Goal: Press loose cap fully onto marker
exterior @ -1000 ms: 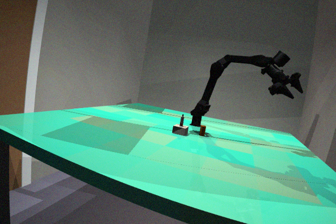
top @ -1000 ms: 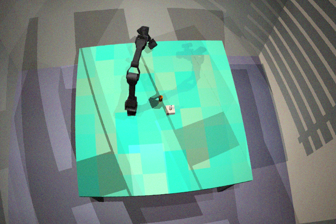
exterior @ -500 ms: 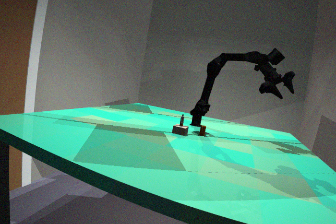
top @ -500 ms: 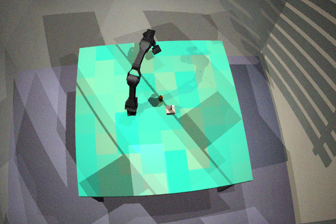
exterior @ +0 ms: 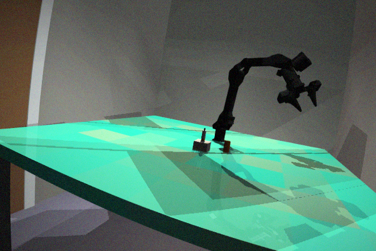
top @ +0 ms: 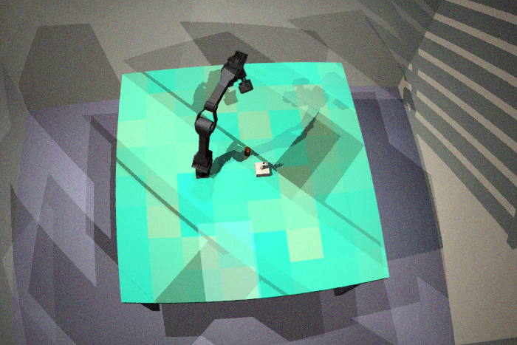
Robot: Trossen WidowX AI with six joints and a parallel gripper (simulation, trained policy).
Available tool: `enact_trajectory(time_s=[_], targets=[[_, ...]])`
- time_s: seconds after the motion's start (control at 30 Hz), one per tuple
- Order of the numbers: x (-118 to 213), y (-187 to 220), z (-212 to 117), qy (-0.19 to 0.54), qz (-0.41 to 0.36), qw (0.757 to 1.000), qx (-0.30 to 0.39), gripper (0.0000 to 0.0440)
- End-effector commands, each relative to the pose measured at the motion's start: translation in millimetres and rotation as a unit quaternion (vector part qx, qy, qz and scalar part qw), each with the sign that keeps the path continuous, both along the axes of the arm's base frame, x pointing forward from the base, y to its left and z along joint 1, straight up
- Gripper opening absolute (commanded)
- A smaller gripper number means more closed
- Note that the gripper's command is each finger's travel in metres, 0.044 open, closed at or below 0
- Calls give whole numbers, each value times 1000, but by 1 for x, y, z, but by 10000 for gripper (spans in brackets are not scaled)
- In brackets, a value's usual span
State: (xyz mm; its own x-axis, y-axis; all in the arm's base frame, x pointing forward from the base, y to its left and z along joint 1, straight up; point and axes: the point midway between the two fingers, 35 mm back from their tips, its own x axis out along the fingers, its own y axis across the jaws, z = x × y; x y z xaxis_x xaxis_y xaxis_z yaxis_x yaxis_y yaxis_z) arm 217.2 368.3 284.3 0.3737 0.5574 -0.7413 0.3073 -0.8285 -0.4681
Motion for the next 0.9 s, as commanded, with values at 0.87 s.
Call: enact_trajectory(time_s=[0.87], targets=[[30,-110,-32,101,-108,984,-94,319]])
